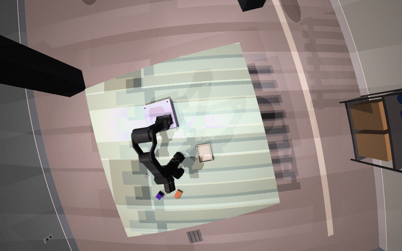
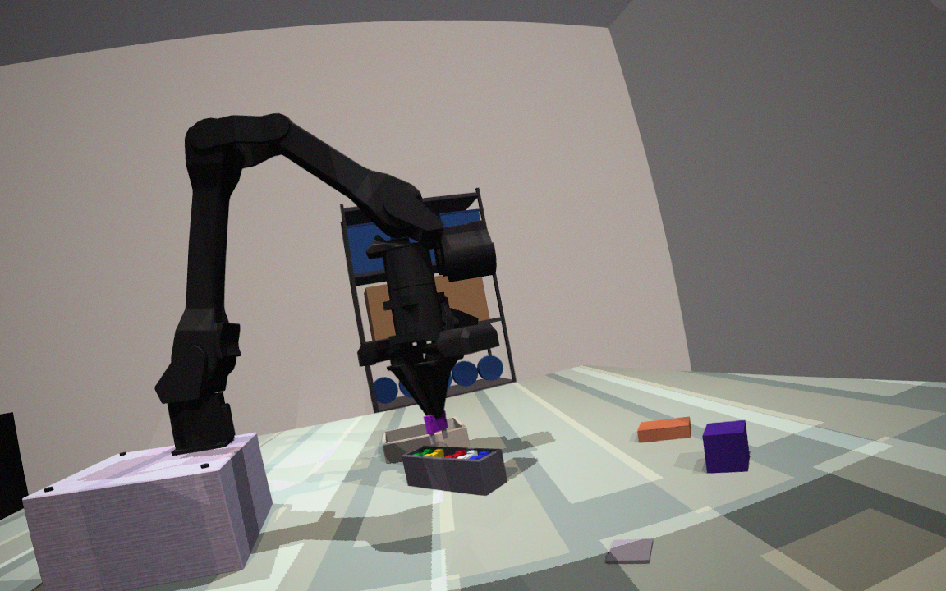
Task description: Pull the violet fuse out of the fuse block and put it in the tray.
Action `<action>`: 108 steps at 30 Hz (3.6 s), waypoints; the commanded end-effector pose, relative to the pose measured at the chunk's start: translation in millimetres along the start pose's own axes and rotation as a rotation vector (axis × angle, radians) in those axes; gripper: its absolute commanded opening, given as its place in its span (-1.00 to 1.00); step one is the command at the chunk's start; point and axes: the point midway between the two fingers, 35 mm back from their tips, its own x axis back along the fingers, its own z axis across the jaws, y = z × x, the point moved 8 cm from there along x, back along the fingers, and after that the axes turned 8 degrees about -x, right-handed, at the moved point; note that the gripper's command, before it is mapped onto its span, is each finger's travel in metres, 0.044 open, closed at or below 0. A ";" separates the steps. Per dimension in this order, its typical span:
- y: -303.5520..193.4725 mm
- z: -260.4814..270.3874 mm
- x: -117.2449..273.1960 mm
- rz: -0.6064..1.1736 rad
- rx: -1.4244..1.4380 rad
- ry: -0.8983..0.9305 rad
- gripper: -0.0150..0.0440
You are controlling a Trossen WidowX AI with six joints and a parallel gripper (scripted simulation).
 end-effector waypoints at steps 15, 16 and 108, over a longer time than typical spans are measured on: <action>30.9 31.1 11.0 -0.005 0.004 -0.006 -0.49; 34.4 35.2 11.1 -0.005 0.004 -0.005 -0.49; 98.8 181.2 11.8 -0.011 0.004 0.007 0.63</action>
